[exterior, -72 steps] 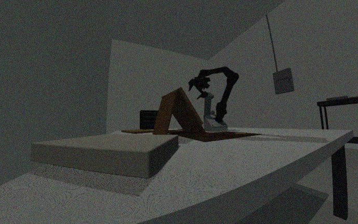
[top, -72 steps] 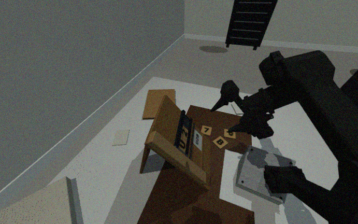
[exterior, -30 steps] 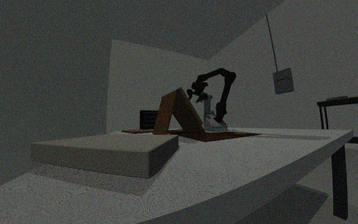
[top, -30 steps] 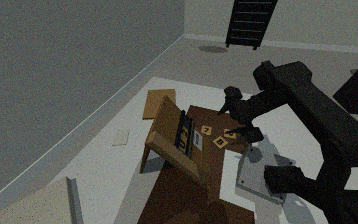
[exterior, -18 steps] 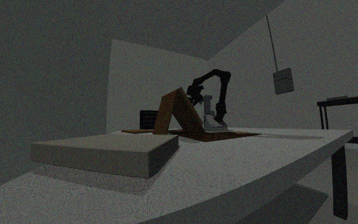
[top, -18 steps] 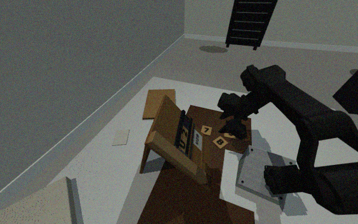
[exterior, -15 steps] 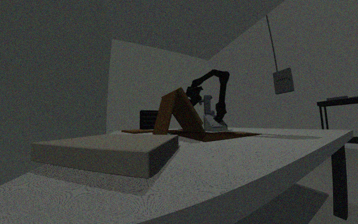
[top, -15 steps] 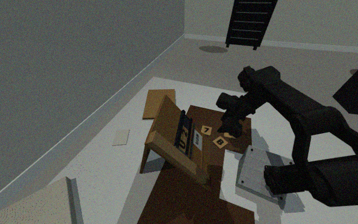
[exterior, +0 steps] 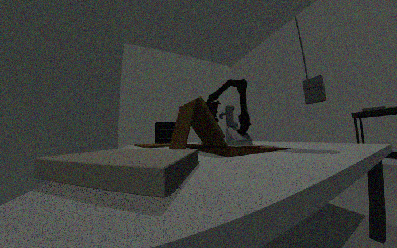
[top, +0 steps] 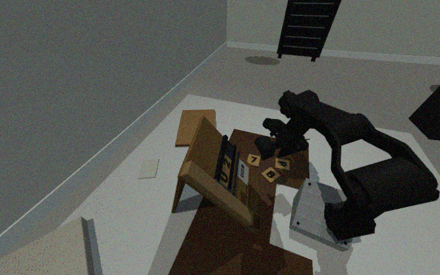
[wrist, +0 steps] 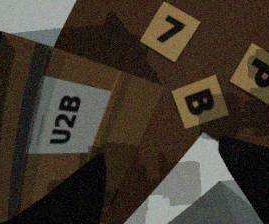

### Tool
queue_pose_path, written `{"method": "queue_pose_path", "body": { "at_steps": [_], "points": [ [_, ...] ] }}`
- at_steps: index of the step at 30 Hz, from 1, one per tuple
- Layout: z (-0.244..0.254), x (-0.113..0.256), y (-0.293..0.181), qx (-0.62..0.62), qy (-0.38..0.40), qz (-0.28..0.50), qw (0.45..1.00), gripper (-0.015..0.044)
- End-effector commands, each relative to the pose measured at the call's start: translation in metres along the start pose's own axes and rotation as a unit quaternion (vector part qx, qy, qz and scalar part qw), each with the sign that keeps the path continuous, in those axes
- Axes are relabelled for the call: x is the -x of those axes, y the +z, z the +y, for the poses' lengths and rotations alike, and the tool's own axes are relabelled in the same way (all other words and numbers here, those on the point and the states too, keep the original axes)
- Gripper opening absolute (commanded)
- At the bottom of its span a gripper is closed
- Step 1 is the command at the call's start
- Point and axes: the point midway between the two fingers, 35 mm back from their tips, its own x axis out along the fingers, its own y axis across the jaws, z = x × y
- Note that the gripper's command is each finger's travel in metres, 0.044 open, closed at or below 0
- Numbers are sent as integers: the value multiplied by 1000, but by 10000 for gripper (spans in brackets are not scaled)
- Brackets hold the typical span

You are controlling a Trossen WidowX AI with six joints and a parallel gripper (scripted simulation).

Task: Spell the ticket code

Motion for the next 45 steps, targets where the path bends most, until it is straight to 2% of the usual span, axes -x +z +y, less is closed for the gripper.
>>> {"method": "queue_pose_path", "body": {
  "at_steps": [1,11,32,39,45],
  "points": [
    [-41,-53,4,-392,-100,22,914,340],
    [-55,-76,3,-597,-144,-9,789,340],
    [-53,-76,2,-599,-145,-9,788,340],
    [-60,-107,-3,-599,-144,-9,788,340],
    [-59,-109,-4,-599,-144,-9,788,340]
  ]
}}
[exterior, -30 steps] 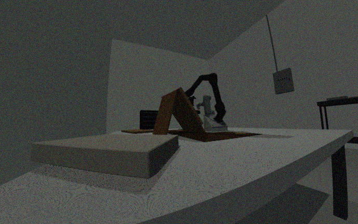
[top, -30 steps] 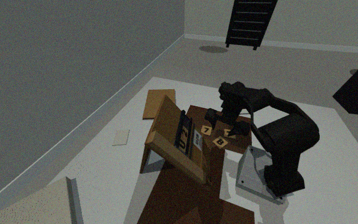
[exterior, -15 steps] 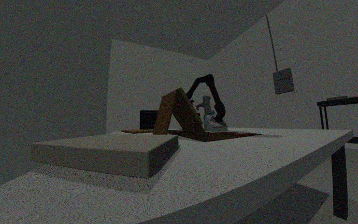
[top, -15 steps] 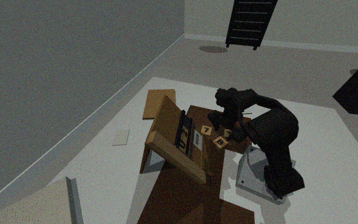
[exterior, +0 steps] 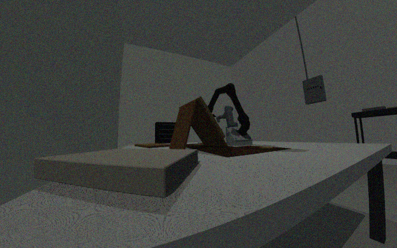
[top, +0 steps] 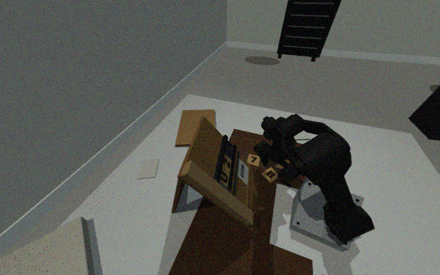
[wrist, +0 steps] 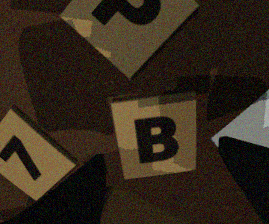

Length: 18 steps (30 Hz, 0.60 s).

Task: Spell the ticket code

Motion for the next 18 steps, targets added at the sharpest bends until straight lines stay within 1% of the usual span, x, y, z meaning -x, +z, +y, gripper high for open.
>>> {"method": "queue_pose_path", "body": {
  "at_steps": [1,11,18],
  "points": [
    [0,-3,-1,-4,1,4,1000,340],
    [0,-4,-1,-4,1,4,1000,340],
    [0,-13,-1,-4,0,4,1000,340]
  ]
}}
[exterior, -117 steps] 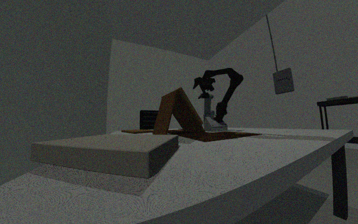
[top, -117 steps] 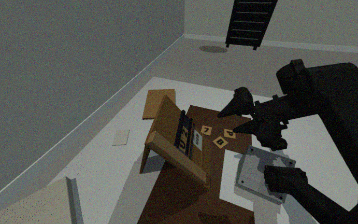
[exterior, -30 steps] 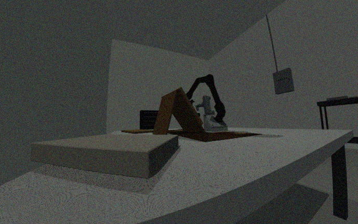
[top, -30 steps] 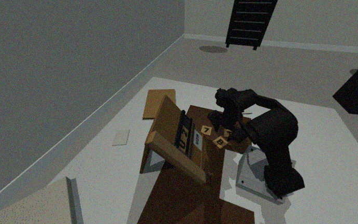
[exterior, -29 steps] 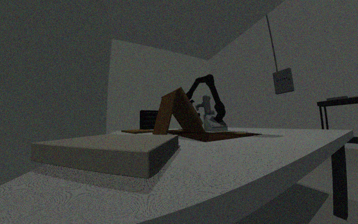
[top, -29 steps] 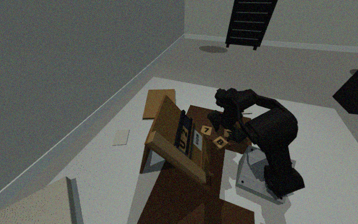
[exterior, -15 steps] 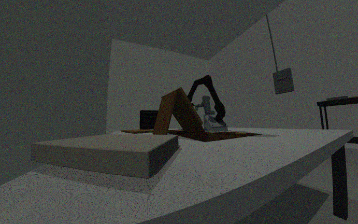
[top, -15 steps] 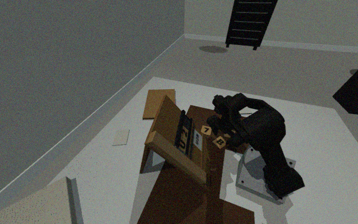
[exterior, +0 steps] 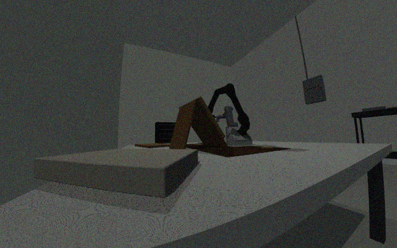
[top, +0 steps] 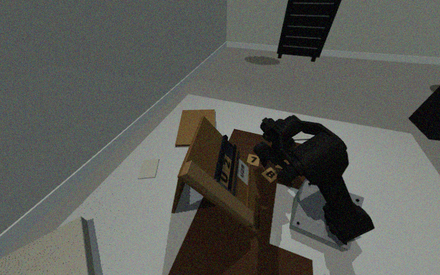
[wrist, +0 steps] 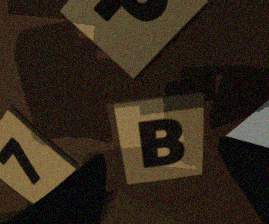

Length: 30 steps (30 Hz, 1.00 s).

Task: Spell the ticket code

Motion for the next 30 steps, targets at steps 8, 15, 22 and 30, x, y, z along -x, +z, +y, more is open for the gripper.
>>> {"method": "queue_pose_path", "body": {
  "at_steps": [8,15,22,30],
  "points": [
    [-2,-16,-1,-5,-3,4,1000,340],
    [-2,-16,-1,-5,-3,4,1000,340],
    [-2,-16,-1,-5,-3,4,1000,340],
    [-2,-16,-1,-5,-3,4,1000,340]
  ]
}}
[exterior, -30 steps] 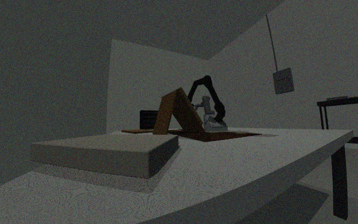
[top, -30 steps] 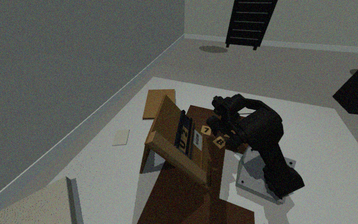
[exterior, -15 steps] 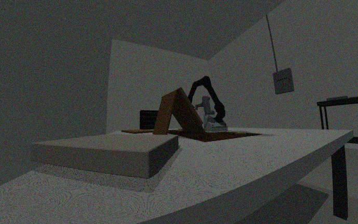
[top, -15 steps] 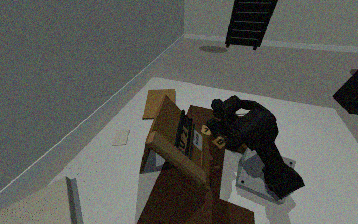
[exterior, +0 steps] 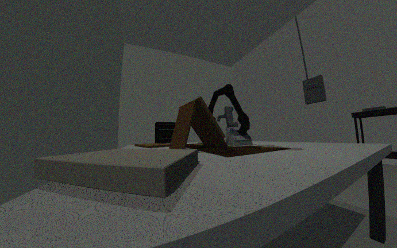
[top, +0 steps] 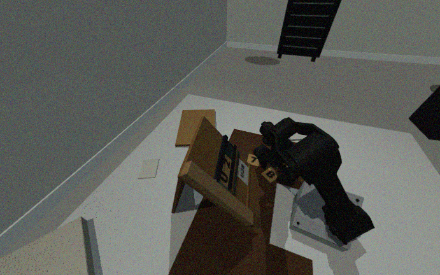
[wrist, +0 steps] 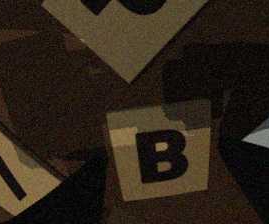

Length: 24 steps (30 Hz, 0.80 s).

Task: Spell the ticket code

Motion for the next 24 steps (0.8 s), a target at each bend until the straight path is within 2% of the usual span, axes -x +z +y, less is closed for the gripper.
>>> {"method": "queue_pose_path", "body": {
  "at_steps": [1,7,8,20,24],
  "points": [
    [0,-1,-1,-3,1,3,1000,340],
    [0,-1,-1,-3,1,3,1000,340],
    [0,-1,-1,-3,1,3,1000,314],
    [0,-1,-1,-3,1,3,1000,234],
    [0,4,0,-3,1,3,1000,129]
  ]
}}
